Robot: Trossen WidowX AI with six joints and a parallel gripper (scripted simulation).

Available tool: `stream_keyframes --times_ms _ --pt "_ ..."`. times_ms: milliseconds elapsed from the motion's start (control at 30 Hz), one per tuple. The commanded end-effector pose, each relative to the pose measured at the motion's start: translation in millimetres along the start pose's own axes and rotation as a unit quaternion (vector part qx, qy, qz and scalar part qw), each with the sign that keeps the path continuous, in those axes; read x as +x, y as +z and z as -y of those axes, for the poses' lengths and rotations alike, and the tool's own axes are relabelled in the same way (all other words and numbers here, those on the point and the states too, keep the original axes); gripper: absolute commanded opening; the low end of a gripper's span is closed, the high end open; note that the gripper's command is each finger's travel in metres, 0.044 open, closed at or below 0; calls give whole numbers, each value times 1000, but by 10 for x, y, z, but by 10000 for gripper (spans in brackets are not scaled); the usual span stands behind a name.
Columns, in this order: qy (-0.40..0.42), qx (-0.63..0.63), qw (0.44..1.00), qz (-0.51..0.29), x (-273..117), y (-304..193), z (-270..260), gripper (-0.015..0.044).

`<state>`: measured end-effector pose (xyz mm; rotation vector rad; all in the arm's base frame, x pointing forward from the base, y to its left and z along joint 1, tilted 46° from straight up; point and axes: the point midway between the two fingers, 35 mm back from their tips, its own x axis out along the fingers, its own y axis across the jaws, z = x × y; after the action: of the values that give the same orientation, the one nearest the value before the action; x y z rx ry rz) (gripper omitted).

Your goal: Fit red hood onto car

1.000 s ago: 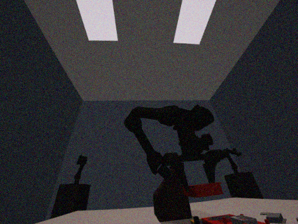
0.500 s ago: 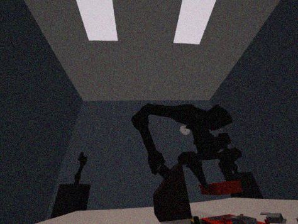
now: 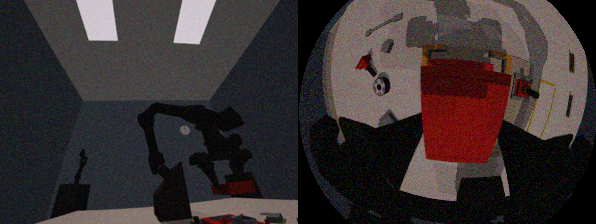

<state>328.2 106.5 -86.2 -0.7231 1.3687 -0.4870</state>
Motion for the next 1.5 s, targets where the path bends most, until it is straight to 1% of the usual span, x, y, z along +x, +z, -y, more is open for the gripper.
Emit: stream_keyframes --times_ms 0,167,267,1467 --pt "0 0 1000 -1 107 -2 3 0" --pt "-1 0 1000 -1 403 -4 -16 0" --pt "-1 0 1000 -1 478 2 -23 0" --pt "-1 0 1000 -1 490 25 -26 0"
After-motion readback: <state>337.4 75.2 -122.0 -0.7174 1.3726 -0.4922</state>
